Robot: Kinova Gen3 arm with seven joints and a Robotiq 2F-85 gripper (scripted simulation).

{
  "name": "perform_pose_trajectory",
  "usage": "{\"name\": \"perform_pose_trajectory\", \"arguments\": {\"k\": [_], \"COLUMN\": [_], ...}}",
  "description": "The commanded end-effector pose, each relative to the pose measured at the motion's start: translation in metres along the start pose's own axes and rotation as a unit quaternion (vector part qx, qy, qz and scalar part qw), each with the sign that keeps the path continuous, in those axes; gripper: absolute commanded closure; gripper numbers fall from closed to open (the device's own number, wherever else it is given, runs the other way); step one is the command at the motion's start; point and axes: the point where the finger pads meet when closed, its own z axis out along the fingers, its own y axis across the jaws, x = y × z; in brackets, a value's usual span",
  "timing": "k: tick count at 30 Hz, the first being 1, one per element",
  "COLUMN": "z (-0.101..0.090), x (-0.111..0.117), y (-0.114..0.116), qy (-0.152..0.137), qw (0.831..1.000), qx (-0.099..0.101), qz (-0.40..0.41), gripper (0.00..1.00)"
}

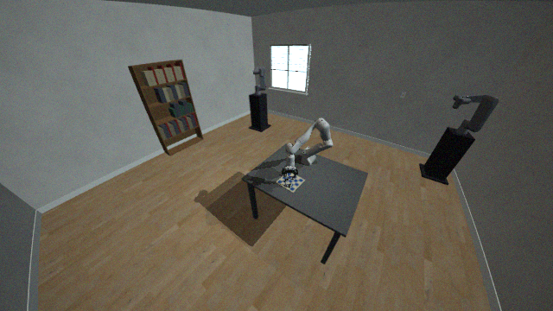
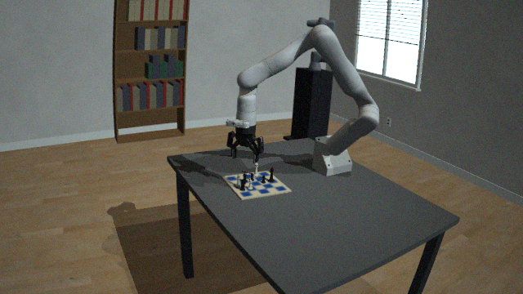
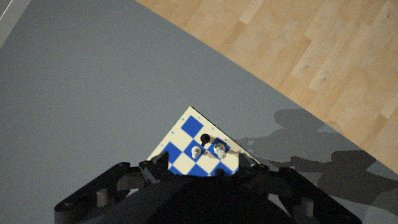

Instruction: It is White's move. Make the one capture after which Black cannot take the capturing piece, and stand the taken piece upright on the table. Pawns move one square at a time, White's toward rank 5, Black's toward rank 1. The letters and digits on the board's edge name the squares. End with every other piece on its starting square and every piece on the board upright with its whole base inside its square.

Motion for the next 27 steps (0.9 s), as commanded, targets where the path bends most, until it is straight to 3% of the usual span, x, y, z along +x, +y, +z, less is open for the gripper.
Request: {"name": "perform_pose_trajectory", "arguments": {"k": [1,7,15,27], "z": [0.0046,0.0086,0.0109,0.012], "x": [0.0017,0.0026,0.0034,0.004], "y": [-0.0024,-0.0011,0.0,0.0006], "qy": [-0.005,-0.003,-0.001,0.0], "qw": [0.999,0.991,0.98,0.972], "qx": [-0.001,-0.004,-0.006,-0.008], "qz": [0.036,0.135,0.199,0.233], "gripper": [0.0,0.0,0.0,0.0]}}
